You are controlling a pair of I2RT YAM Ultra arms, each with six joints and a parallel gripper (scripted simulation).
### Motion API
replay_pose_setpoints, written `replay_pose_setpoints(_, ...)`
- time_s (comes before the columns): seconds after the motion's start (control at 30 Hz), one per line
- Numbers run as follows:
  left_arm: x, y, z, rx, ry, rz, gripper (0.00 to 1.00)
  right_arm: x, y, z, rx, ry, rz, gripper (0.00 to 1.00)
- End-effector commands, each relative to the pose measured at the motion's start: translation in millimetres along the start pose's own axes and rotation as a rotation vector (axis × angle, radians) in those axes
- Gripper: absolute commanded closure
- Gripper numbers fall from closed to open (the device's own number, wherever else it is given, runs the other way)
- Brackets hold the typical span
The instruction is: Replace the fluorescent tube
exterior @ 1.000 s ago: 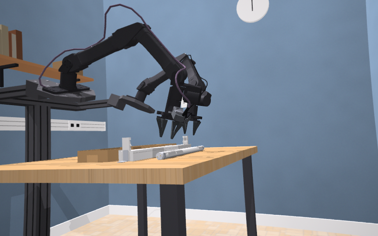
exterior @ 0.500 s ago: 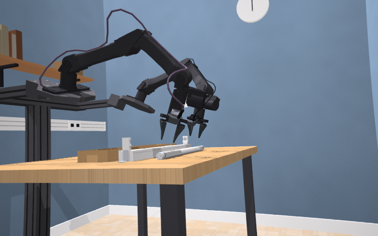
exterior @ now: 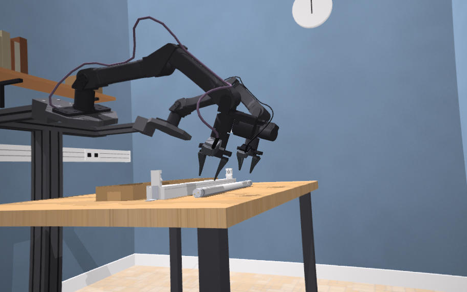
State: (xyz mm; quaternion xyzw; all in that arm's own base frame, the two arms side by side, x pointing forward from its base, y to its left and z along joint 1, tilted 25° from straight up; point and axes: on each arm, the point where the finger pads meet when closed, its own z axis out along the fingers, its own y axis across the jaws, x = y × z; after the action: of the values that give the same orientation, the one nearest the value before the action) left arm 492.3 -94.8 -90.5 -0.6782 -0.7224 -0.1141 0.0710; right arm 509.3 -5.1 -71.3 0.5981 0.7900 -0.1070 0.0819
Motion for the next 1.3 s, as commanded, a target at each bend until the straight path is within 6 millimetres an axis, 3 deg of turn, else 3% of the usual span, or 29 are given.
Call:
replay_pose_setpoints(0.0, 4.1, -1.2, -1.8, 0.046, -0.016, 0.024, 0.51, -4.4, -2.9, -7.1, 0.038, 0.014, 0.123, 0.51)
replay_pose_setpoints(0.03, 7.1, -0.4, -1.2, 0.056, -0.020, 0.025, 0.51, -5.9, -3.9, -6.5, 0.047, 0.016, 0.166, 0.51)
replay_pose_setpoints(0.07, -17.3, -7.8, -7.4, 0.043, -0.025, 0.069, 0.51, 8.8, 2.7, -13.3, 0.024, 0.015, 0.092, 0.51)
replay_pose_setpoints(0.17, 11.8, 5.0, 0.9, 0.048, -0.023, 0.008, 0.51, -8.9, -0.7, -3.0, 0.038, 0.017, 0.161, 0.51)
replay_pose_setpoints(0.23, 14.0, 5.0, 1.1, 0.063, -0.030, 0.015, 0.51, -10.2, -2.7, -2.3, 0.052, 0.020, 0.224, 0.51)
replay_pose_setpoints(0.27, 2.7, 1.6, -1.9, 0.059, -0.032, 0.036, 0.51, 3.0, 2.8, -8.0, 0.037, 0.020, 0.178, 0.51)
replay_pose_setpoints(0.3, 11.9, 5.8, 0.8, 0.057, -0.029, 0.016, 0.51, -10.6, 0.0, -3.2, 0.042, 0.011, 0.204, 0.51)
replay_pose_setpoints(0.47, 19.7, 8.0, 2.4, 0.071, -0.035, 0.011, 0.51, -11.5, -1.9, 0.1, 0.058, 0.023, 0.275, 0.51)
replay_pose_setpoints(0.53, 1.5, 3.7, -3.2, 0.070, -0.044, 0.050, 0.51, -1.1, 1.2, -4.2, 0.056, 0.025, 0.284, 0.51)
replay_pose_setpoints(0.6, -1.2, 5.0, -3.7, 0.062, -0.045, 0.050, 0.51, 0.0, 3.9, -4.6, 0.047, 0.025, 0.270, 0.51)
replay_pose_setpoints(0.7, 12.5, 12.0, 0.5, 0.053, -0.041, -0.004, 0.51, -9.9, 3.7, -1.1, 0.041, 0.010, 0.245, 0.51)
replay_pose_setpoints(0.73, 19.1, 13.5, 2.2, 0.056, -0.040, -0.017, 0.51, -18.9, 4.1, -4.8, 0.031, 0.008, 0.262, 0.51)
replay_pose_setpoints(0.8, 18.9, 13.9, 3.3, 0.056, -0.040, -0.016, 0.51, -12.5, 6.2, -6.6, 0.027, 0.007, 0.251, 0.51)
replay_pose_setpoints(0.83, 17.7, 12.9, 2.8, 0.056, -0.040, -0.013, 0.51, -18.6, 14.4, -33.1, -0.027, 0.002, 0.261, 0.51)
replay_pose_setpoints(0.9, 7.3, 11.8, -0.5, 0.048, -0.042, 0.007, 0.51, -16.0, 14.5, -31.6, -0.024, 0.002, 0.256, 0.51)
replay_pose_setpoints(0.93, 8.6, 16.3, -16.3, 0.022, -0.049, 0.004, 0.51, -20.8, 15.1, -34.5, -0.033, 0.001, 0.263, 0.51)
replay_pose_setpoints(1.03, 8.3, 15.8, -17.2, 0.022, -0.049, 0.006, 0.51, -21.2, 15.0, -34.4, -0.032, 0.001, 0.265, 0.51)
replay_pose_setpoints(1.1, 11.1, 5.2, 8.2, 0.064, -0.035, 0.005, 0.51, -17.8, 10.7, -17.3, -0.001, 0.003, 0.259, 0.51)
replay_pose_setpoints(1.2, 10.3, 13.2, 1.8, 0.040, -0.043, -0.001, 0.51, -18.3, 12.2, -18.0, -0.007, 0.002, 0.263, 0.51)
replay_pose_setpoints(1.23, 11.3, 20.2, -9.2, 0.014, -0.051, -0.008, 0.51, -27.6, 16.8, -14.1, -0.042, -0.001, 0.280, 0.51)
replay_pose_setpoints(1.27, 18.2, 11.4, 21.5, 0.050, -0.040, -0.002, 0.51, -28.3, 19.3, -14.0, -0.054, -0.003, 0.282, 0.51)
